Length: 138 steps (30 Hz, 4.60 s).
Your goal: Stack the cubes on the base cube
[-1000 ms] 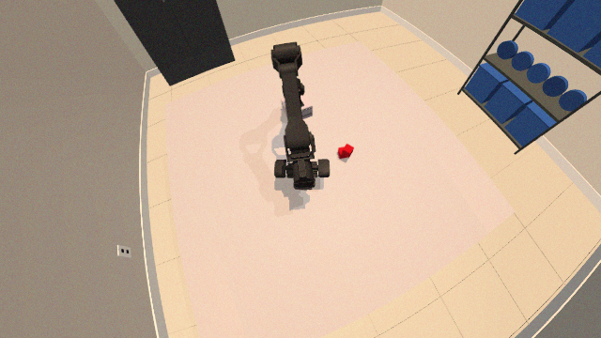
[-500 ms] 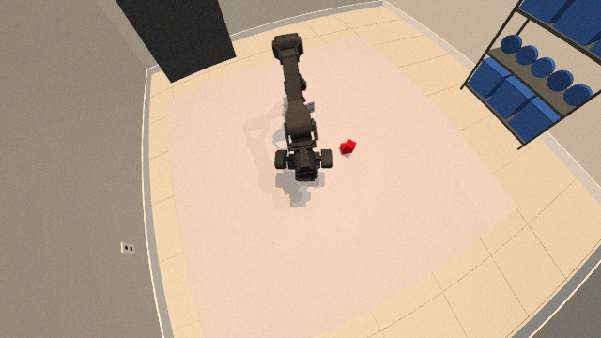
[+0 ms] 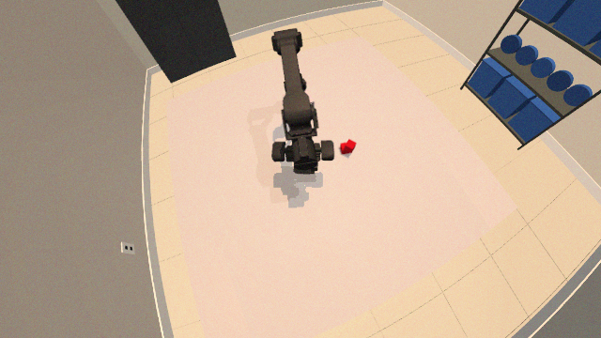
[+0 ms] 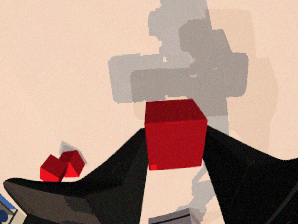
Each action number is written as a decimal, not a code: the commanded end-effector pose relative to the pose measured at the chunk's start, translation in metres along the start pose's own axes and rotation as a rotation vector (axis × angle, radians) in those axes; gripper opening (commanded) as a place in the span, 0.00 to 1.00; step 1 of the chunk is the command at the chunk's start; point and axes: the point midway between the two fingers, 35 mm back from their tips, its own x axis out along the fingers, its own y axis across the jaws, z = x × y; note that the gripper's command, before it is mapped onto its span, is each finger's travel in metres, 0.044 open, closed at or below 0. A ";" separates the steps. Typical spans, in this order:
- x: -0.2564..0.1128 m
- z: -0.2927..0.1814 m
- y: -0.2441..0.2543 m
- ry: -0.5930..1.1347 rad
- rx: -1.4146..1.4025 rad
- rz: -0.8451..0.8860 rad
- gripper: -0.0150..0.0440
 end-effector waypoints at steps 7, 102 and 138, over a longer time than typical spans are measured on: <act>-0.017 -0.003 0.004 -0.008 -0.017 0.001 0.43; 0.037 -0.128 0.147 0.002 -0.961 -0.004 0.43; 0.056 -0.127 0.146 -0.003 -0.922 0.016 0.43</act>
